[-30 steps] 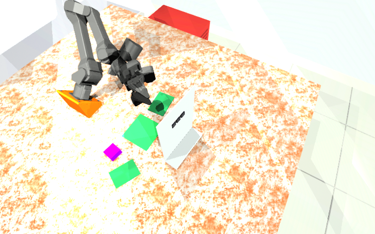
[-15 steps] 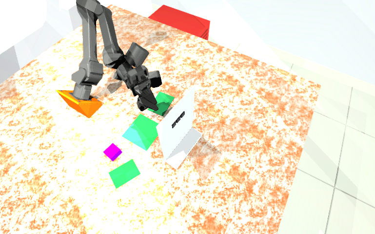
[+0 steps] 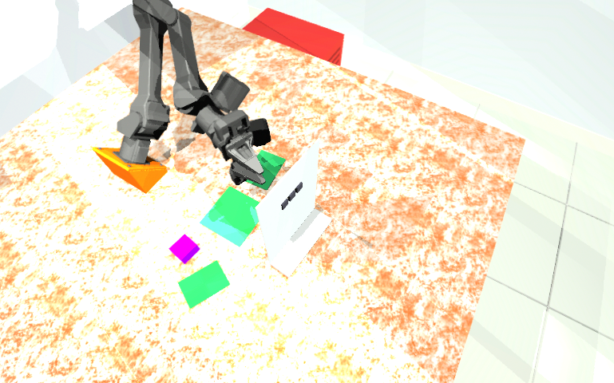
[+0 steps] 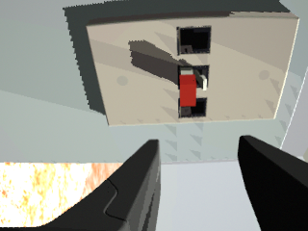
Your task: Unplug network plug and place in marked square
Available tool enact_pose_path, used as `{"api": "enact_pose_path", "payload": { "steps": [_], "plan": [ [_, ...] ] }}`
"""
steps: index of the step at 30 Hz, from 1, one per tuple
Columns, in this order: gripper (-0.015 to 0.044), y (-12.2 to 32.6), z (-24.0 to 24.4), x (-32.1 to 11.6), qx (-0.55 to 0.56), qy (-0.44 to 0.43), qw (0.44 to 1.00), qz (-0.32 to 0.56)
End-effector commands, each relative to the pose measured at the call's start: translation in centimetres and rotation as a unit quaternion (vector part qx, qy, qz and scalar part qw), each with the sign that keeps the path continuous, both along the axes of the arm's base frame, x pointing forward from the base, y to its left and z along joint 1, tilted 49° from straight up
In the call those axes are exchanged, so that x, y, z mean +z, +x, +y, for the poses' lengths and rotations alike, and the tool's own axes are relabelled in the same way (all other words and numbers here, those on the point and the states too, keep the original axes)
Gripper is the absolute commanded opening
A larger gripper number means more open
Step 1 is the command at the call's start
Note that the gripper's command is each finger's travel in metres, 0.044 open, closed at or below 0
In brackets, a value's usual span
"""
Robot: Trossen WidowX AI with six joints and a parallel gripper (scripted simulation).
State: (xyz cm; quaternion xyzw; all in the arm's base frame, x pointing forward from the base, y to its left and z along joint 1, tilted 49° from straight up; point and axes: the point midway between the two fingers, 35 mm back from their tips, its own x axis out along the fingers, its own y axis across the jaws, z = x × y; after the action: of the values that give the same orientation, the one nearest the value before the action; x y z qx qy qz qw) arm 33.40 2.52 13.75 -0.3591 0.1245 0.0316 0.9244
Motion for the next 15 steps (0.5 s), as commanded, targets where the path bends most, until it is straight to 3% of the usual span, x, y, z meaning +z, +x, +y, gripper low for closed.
{"api": "enact_pose_path", "payload": {
  "steps": [1, 15],
  "plan": [
    [0.0156, 0.5, 0.1, 0.2, 0.000, -0.001, 1.000, -0.003],
    [0.0156, 2.1, 0.3, 0.2, 0.000, -0.001, 1.000, -0.003]
  ]
}}
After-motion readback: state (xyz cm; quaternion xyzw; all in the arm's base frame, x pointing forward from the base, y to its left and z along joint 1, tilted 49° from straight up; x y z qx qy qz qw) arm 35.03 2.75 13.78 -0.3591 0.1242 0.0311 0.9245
